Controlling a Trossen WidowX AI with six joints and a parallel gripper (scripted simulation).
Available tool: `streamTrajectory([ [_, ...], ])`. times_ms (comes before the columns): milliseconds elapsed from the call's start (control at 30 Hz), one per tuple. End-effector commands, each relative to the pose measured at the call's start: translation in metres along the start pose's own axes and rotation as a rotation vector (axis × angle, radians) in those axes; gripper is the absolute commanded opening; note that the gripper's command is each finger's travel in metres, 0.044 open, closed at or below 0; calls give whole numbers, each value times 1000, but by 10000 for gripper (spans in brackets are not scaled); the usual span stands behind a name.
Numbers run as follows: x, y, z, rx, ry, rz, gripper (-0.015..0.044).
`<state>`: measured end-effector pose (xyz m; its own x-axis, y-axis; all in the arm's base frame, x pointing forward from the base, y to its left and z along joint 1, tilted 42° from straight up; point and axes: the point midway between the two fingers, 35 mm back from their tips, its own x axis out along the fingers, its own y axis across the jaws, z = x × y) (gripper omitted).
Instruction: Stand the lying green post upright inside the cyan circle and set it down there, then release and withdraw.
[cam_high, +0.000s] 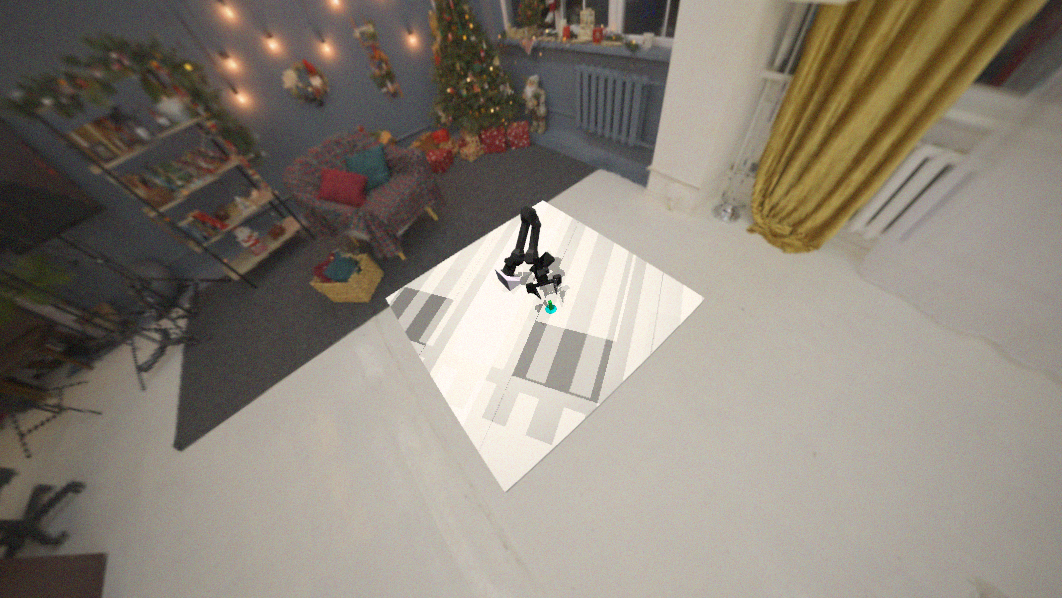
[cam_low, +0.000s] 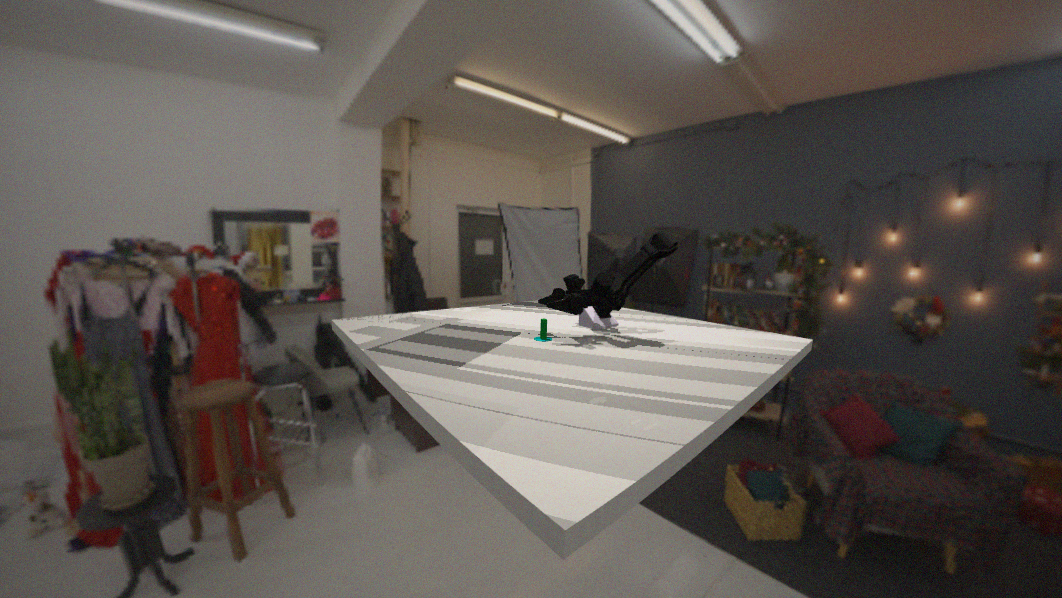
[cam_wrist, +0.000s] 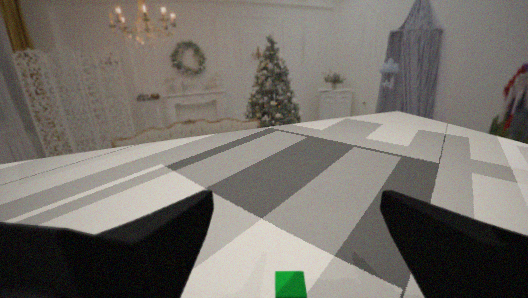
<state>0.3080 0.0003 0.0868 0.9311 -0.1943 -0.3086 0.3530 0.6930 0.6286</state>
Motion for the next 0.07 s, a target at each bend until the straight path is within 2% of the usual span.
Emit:
streamTrajectory([
  [0,-3,3,15,-3,-5,12,400],
  [33,-4,3,18,-3,-5,12,400],
])
